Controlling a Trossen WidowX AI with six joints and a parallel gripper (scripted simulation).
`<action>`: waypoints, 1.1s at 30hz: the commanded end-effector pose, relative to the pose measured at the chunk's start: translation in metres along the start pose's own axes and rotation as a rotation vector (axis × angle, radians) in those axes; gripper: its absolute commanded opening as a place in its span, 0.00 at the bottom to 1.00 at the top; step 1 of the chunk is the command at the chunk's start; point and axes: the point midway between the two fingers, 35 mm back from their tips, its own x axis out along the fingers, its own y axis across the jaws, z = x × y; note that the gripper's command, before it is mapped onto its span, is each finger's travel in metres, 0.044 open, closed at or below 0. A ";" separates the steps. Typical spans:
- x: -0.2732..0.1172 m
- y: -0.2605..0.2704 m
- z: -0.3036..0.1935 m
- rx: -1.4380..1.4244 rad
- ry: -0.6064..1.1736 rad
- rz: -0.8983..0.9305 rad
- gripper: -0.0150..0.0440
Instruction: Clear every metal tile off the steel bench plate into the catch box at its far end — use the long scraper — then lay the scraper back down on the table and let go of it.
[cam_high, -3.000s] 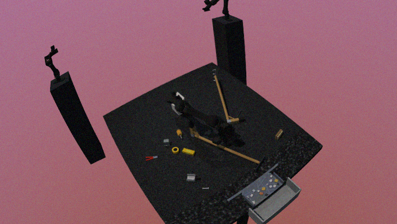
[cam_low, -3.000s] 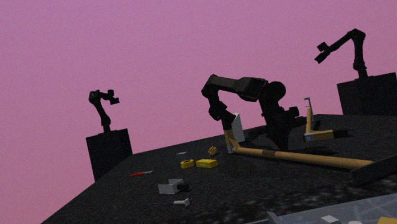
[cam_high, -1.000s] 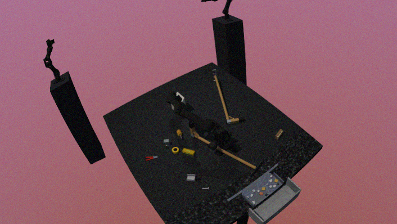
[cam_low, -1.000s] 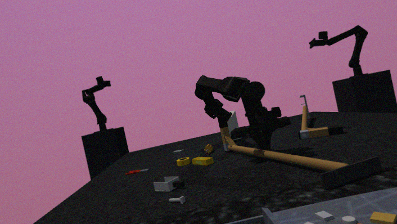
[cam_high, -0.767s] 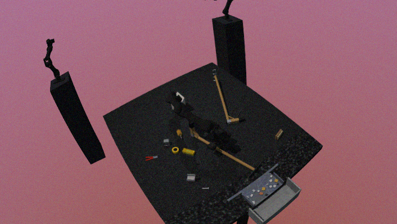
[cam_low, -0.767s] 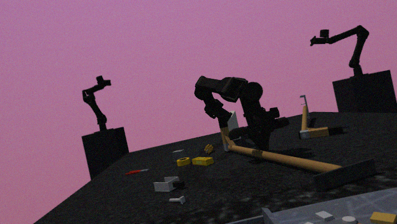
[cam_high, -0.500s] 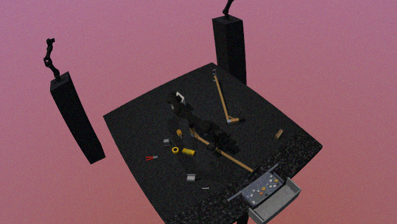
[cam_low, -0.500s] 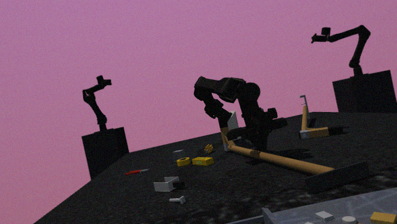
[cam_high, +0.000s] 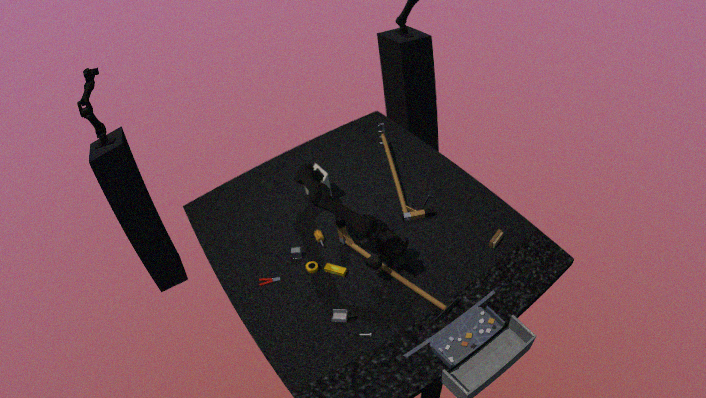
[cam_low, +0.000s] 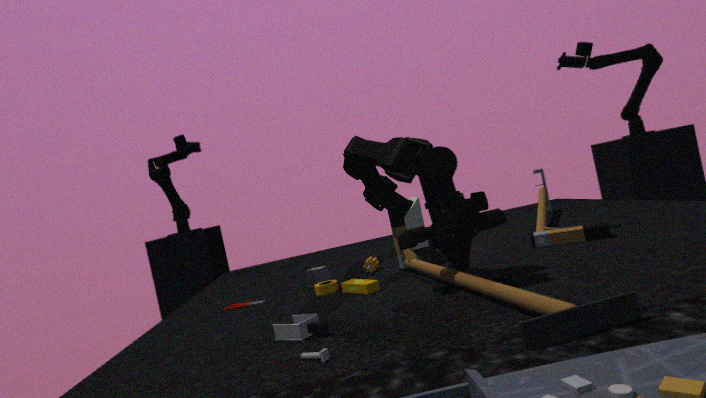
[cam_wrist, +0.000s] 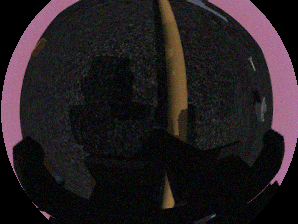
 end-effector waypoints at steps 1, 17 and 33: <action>-0.014 0.000 0.004 0.011 -0.012 -0.003 0.25; -0.027 0.004 0.007 0.009 -0.022 -0.001 0.25; -0.027 0.004 0.007 0.009 -0.022 -0.001 0.25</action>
